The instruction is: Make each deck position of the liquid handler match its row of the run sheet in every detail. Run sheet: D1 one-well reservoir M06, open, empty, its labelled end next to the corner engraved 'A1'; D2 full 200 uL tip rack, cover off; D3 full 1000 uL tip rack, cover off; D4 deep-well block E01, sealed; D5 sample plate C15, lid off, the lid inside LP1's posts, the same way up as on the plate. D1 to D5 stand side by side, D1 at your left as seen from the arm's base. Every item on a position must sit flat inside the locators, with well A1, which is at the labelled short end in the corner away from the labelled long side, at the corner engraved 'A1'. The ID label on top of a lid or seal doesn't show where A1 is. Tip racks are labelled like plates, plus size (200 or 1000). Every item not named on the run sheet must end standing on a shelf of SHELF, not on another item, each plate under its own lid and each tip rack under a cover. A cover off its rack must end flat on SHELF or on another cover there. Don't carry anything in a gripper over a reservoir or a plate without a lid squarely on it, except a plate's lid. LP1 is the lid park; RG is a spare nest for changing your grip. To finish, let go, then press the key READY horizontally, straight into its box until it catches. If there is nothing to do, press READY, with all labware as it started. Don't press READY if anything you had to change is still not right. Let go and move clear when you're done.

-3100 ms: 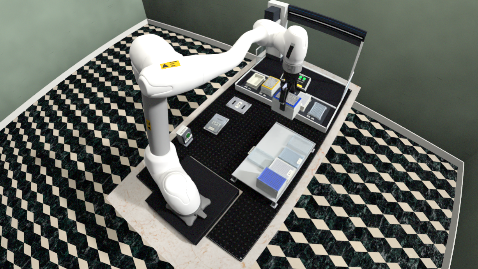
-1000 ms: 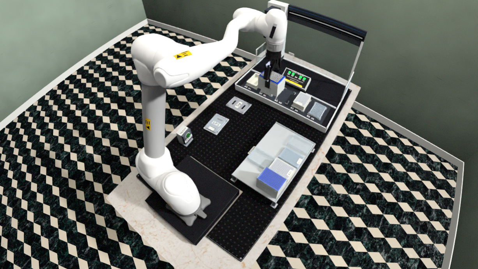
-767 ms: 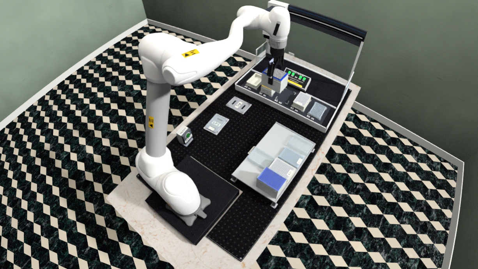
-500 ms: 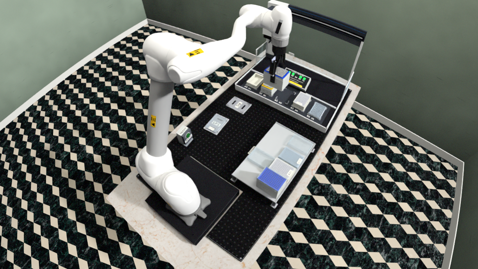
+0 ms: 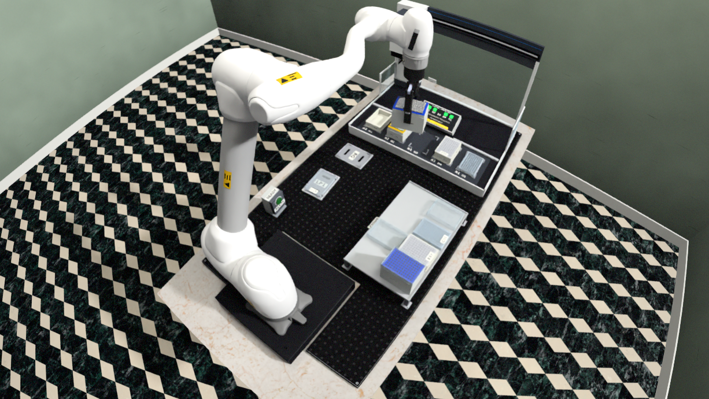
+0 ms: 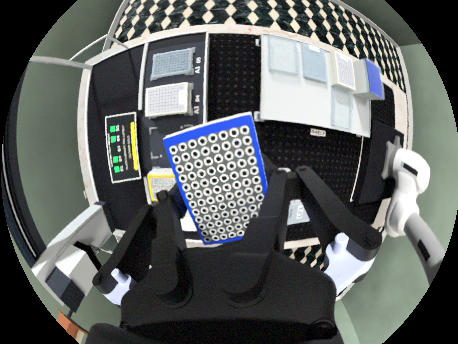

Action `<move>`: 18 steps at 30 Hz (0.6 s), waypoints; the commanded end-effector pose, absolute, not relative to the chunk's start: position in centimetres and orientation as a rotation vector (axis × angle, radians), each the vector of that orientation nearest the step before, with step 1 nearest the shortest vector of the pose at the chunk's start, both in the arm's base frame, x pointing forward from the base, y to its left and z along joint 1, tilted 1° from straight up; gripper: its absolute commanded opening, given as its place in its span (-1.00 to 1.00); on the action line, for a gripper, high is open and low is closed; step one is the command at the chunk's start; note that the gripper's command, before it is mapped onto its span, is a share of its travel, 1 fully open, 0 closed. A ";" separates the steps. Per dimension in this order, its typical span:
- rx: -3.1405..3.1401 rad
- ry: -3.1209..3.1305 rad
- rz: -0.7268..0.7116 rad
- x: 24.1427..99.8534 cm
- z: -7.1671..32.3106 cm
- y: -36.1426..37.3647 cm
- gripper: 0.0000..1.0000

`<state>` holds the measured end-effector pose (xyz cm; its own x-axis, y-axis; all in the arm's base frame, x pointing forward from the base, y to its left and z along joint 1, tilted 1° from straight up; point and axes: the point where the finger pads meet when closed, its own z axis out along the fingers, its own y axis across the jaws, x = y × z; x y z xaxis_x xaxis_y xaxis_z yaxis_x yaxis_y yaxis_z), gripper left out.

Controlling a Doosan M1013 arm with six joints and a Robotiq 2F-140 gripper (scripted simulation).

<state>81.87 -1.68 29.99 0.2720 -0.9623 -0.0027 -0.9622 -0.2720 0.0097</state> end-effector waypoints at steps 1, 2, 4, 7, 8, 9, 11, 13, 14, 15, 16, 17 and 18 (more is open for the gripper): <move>2.546 -1.834 -0.012 81.9 30.1 -1.7 -0.80; 2.565 -1.808 -0.012 81.9 30.1 -1.7 -0.80; 2.600 -1.757 -0.012 81.9 30.1 -1.7 -0.80; 2.652 -1.678 -0.012 81.9 30.1 -1.7 -0.80; 2.669 -1.651 -0.012 81.9 30.1 -1.7 -0.80; 2.685 -1.625 -0.012 81.9 30.1 -1.7 -0.80; 2.717 -1.571 -0.012 81.9 30.1 -1.7 -0.80; 2.748 -1.516 -0.013 81.9 30.1 -1.7 -0.80; 2.763 -1.489 -0.013 81.9 30.1 -1.7 -0.80; 2.763 -1.489 -0.013 81.9 30.1 -1.7 -0.80; 2.763 -1.489 -0.013 81.9 30.1 -1.7 -0.80; 2.778 -1.461 -0.013 81.9 30.1 -1.7 -0.80; 2.793 -1.433 -0.013 81.9 30.1 -1.7 -0.80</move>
<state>81.87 -1.68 29.99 0.5532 -0.8330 -0.0056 -0.8330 -0.5532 0.0084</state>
